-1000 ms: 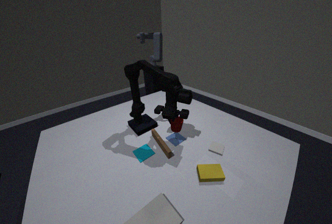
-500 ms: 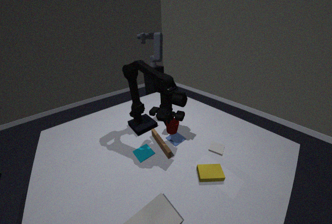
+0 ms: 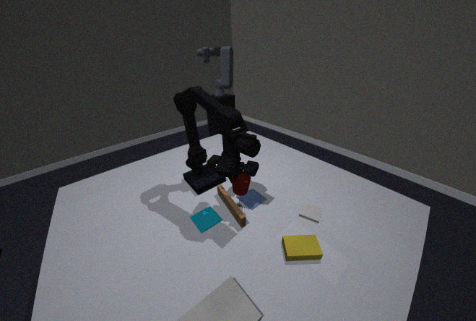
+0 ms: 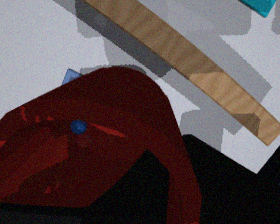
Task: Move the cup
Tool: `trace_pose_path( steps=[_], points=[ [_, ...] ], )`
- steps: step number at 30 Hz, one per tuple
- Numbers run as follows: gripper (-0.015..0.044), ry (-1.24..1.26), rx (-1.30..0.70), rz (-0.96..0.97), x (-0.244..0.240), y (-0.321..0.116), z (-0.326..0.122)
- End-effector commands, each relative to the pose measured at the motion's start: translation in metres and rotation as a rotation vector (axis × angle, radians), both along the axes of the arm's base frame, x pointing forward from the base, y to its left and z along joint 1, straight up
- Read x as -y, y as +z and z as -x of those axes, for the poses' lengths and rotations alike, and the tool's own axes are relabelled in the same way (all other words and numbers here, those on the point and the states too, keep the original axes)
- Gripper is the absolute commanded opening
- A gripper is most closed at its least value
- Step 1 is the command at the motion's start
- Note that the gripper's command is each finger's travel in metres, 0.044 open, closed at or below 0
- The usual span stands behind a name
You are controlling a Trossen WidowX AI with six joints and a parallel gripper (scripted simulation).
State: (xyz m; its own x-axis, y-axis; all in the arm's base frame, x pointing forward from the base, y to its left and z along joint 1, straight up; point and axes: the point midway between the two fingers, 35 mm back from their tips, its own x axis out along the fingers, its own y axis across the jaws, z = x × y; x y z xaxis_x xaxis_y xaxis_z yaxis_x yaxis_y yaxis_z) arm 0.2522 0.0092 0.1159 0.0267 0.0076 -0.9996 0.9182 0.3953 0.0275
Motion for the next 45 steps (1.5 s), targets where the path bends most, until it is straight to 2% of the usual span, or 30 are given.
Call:
trace_pose_path(
  steps=[1, 45],
  points=[
    [0.0, 0.005, -0.001, 0.006, 0.007, 0.001, 0.003],
    [0.0, 0.005, -0.003, 0.015, 0.082, 0.002, 0.024]
  ],
)
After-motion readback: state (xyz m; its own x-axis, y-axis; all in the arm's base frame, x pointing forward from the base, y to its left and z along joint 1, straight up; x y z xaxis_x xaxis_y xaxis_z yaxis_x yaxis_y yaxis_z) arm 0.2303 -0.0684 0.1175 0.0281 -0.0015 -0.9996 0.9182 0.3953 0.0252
